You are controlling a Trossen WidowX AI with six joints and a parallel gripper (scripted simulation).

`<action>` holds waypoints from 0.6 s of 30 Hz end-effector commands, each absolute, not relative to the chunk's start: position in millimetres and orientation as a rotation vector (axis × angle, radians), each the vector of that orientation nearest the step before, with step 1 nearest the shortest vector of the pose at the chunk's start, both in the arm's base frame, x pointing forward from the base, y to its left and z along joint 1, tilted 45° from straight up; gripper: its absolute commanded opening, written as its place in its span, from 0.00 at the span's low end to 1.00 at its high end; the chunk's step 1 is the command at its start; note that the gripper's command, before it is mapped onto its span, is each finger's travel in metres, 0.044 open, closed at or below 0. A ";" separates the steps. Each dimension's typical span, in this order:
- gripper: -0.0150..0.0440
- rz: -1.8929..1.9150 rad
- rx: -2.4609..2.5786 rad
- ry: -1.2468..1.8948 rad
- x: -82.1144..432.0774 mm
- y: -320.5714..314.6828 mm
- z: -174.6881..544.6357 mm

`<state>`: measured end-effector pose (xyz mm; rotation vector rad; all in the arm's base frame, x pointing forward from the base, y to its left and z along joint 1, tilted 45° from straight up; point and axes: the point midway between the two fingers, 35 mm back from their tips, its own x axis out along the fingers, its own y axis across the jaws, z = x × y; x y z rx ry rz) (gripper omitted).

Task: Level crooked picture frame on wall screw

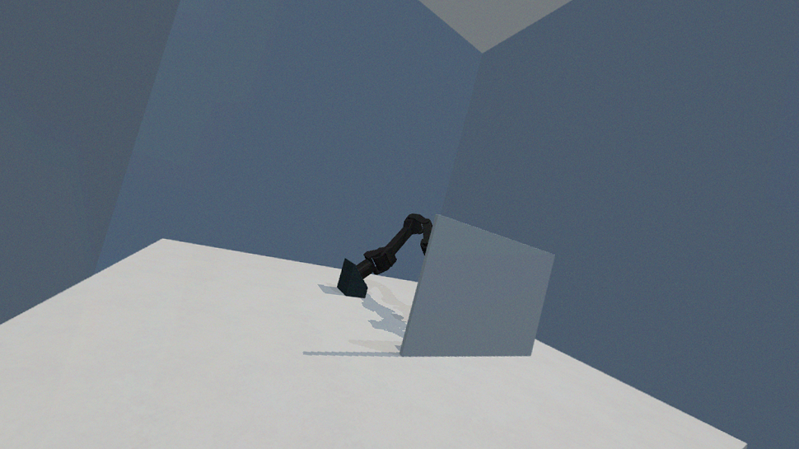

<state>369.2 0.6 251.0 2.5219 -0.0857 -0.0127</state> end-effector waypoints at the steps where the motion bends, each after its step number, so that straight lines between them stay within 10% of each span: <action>1: 0.69 -0.007 2.517 -0.083 376.8 0.7 252.4; 18: 0.69 -0.006 2.516 -0.083 393.9 -0.5 251.7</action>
